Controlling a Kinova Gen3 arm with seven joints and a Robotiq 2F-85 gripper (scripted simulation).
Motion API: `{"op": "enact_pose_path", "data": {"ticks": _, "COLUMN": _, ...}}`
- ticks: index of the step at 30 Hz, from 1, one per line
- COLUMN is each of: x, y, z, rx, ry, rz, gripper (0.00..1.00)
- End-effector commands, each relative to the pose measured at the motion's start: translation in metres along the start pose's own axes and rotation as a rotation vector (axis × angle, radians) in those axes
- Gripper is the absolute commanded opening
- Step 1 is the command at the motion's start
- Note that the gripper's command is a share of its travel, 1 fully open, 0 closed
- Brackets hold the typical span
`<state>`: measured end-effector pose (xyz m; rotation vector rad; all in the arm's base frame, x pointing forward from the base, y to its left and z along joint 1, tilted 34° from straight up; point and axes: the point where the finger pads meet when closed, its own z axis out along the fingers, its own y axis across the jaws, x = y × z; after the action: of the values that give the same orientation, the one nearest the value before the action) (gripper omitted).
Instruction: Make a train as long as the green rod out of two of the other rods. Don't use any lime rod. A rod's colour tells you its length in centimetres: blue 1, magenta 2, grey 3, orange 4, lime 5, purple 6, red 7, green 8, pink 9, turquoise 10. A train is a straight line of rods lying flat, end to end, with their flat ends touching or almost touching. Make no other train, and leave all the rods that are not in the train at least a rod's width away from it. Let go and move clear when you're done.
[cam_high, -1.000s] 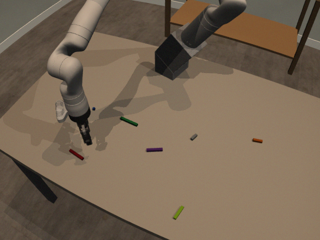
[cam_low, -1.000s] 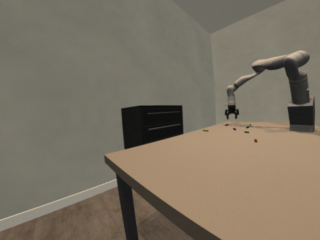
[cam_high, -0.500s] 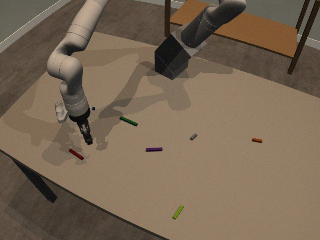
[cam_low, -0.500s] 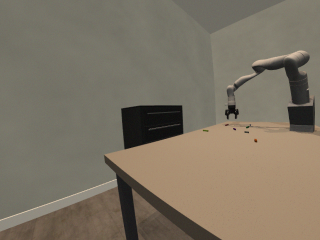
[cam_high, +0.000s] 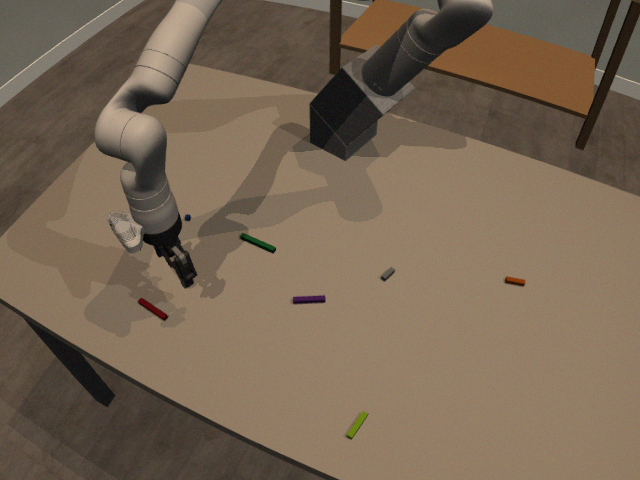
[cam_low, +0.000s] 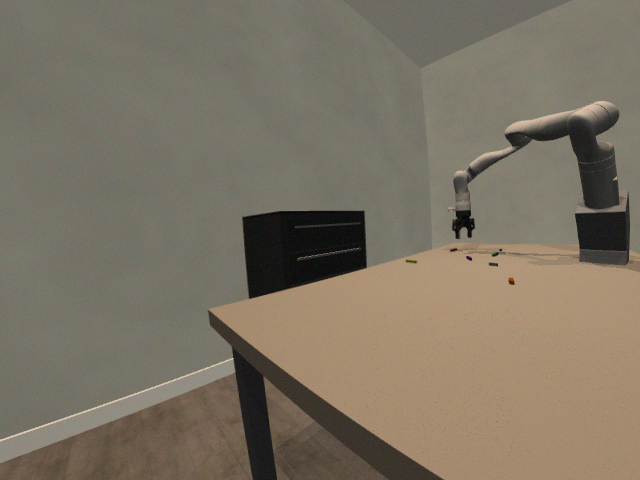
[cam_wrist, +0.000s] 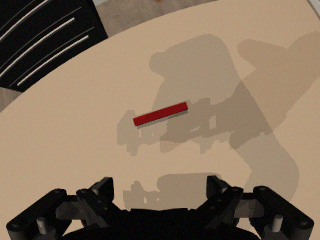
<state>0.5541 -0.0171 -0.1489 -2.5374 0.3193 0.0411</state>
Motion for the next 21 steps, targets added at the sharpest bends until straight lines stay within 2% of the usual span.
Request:
{"op": "enact_pose_path", "data": {"ticks": 1, "x": -0.0004, "y": -0.0001, "z": 0.0004, "rx": 0.005, "ry": -0.002, "rz": -0.063, "gripper": 1.0}}
{"op": "enact_pose_path", "data": {"ticks": 4, "x": -0.0005, "y": -0.0002, "z": 0.0004, "rx": 0.005, "ry": -0.002, "rz": -0.099, "gripper": 1.0}}
{"op": "enact_pose_path", "data": {"ticks": 19, "x": -0.0005, "y": -0.0004, "z": 0.0005, "rx": 0.006, "ry": -0.001, "rz": -0.672, "gripper": 1.0}}
{"op": "enact_pose_path", "data": {"ticks": 21, "x": -0.0005, "y": -0.0004, "z": 0.0005, "rx": 0.006, "ry": -0.001, "rz": -0.672, "gripper": 1.0}}
